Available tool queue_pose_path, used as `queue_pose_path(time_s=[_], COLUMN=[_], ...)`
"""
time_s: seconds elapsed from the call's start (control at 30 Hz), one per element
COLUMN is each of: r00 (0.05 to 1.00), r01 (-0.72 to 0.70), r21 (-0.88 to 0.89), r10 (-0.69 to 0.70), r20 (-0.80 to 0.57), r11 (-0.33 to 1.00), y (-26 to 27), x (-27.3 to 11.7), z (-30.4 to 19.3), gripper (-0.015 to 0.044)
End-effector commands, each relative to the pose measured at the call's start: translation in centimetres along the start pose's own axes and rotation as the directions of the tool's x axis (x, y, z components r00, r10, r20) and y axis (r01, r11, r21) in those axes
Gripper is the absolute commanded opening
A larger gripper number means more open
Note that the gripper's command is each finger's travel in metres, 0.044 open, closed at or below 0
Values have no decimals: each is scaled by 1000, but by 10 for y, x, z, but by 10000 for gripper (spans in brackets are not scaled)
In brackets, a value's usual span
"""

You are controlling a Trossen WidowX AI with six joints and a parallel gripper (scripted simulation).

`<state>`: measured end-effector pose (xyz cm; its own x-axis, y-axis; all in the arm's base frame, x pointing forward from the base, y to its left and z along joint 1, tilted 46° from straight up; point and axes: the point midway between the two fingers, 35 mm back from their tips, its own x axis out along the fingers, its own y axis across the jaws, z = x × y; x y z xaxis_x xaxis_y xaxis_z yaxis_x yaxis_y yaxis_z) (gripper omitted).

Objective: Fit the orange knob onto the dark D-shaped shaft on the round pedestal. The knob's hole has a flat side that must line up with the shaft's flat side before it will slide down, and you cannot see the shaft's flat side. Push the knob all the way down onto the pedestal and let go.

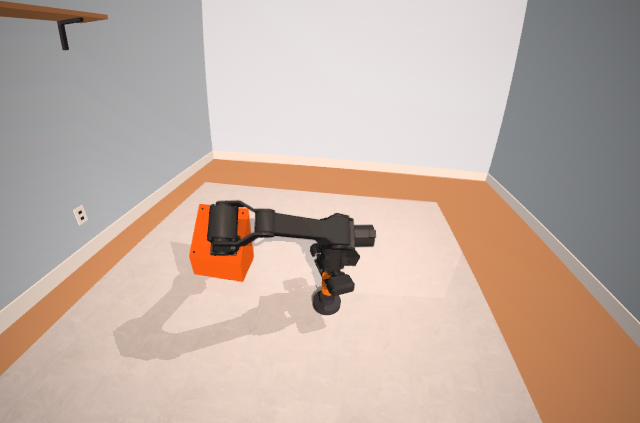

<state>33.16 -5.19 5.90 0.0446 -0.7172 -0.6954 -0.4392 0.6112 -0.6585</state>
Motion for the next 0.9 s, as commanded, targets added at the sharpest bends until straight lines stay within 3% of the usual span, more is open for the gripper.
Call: queue_pose_path(time_s=[0.0,0.87], r00=[1000,1000], r01=[2,2], r21=[1,1], r10=[-2,-2], r20=[9,9], r11=[1000,1000], y=[-3,0], x=[-2,1], z=[3,-2], gripper=[0,0])
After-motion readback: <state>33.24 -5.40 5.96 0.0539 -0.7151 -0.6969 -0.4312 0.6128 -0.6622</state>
